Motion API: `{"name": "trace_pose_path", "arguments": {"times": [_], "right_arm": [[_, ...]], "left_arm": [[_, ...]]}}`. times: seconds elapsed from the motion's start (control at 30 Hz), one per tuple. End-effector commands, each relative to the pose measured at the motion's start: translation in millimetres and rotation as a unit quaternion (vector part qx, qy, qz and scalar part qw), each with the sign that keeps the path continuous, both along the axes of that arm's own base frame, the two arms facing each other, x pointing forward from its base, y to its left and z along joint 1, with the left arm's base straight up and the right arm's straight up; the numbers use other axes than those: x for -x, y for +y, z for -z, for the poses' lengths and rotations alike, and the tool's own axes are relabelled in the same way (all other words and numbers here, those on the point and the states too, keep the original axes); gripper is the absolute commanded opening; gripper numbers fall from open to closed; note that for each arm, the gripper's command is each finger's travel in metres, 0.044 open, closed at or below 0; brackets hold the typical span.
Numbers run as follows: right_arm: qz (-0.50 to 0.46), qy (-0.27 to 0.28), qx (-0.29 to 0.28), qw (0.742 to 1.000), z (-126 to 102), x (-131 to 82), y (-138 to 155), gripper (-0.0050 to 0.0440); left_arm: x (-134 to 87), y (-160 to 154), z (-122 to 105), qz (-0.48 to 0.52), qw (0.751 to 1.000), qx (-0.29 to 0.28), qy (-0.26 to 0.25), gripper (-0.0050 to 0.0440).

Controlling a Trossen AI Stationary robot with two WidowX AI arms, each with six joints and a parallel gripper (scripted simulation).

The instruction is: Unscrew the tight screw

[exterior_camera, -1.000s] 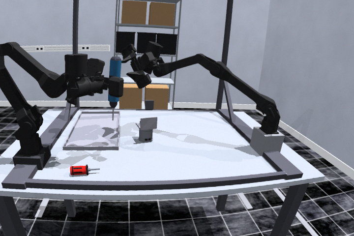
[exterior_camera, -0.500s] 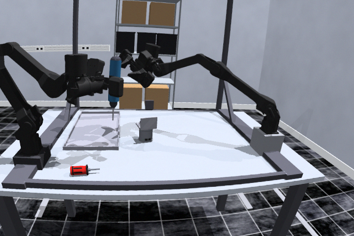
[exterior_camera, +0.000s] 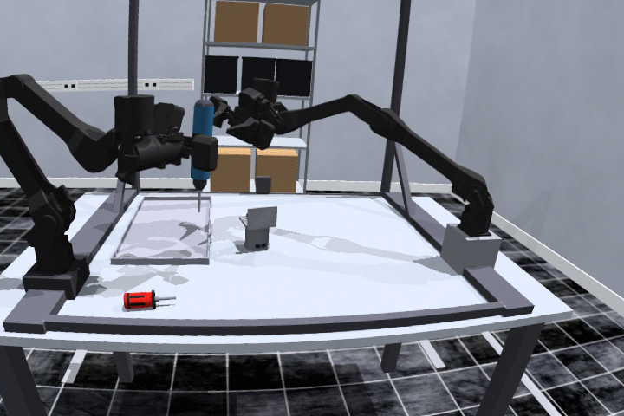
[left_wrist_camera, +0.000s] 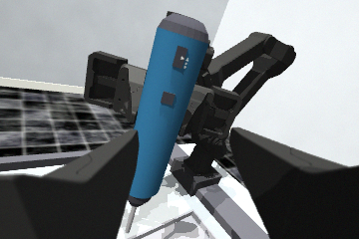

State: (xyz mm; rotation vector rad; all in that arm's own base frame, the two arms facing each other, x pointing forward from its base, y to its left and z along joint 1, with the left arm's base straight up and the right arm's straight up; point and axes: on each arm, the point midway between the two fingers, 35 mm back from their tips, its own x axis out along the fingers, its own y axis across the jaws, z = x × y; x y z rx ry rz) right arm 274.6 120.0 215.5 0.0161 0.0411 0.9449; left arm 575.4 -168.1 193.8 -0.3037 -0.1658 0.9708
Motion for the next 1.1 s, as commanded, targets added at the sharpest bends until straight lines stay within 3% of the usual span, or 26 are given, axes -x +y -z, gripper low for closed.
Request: {"name": "trace_pose_path", "arguments": {"times": [0.0,1.07], "right_arm": [[-0.002,-0.030,0.000,1.000,-18.6,-0.6,1.0,0.0165],[-0.002,-0.030,0.000,1.000,-18.6,-0.6,1.0,0.0165]], "left_arm": [[2.8,0.7,-27.1,-0.001,1.000,-0.008,0.003,0.0250],[1.9,-1.5,-28.5,-0.002,0.970,-0.136,0.199,0.0250]]}}
